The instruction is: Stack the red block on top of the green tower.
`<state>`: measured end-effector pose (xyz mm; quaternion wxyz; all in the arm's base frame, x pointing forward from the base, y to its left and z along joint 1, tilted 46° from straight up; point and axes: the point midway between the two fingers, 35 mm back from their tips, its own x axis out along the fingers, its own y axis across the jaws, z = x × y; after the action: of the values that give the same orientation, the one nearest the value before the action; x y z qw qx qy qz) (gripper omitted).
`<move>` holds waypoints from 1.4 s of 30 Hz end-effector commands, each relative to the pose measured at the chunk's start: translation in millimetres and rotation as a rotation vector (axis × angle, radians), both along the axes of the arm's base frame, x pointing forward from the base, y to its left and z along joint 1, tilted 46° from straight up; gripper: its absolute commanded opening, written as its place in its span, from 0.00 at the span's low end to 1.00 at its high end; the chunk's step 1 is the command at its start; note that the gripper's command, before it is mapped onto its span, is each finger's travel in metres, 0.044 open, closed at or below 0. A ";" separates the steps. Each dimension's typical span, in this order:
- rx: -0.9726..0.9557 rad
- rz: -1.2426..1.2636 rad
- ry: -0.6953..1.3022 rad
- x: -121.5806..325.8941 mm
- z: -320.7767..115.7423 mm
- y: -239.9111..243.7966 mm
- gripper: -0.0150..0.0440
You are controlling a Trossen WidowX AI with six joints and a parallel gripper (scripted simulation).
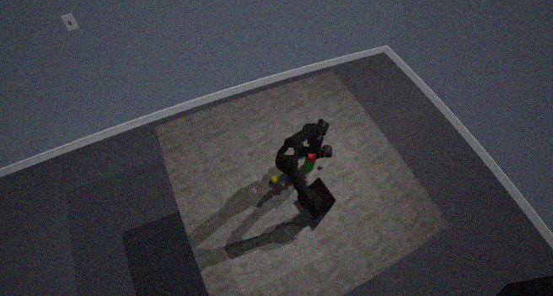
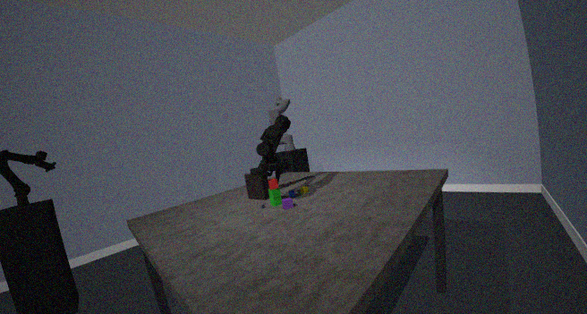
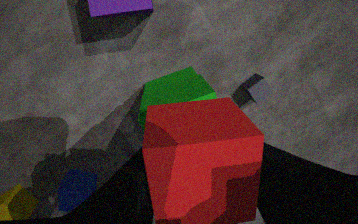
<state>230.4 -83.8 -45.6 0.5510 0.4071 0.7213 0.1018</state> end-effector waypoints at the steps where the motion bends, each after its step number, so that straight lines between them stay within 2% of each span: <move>1: 0.003 -0.007 0.001 0.4 -0.4 0.9 0.25; 11: 0.003 -0.007 0.001 0.8 2.8 -2.2 0.25; 28: 0.001 -0.001 0.001 -0.2 0.0 0.0 1.00; 42: 0.001 -0.001 0.001 -0.2 0.0 0.0 1.00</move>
<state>230.2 -83.9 -45.4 0.5502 0.4082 0.7213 0.1015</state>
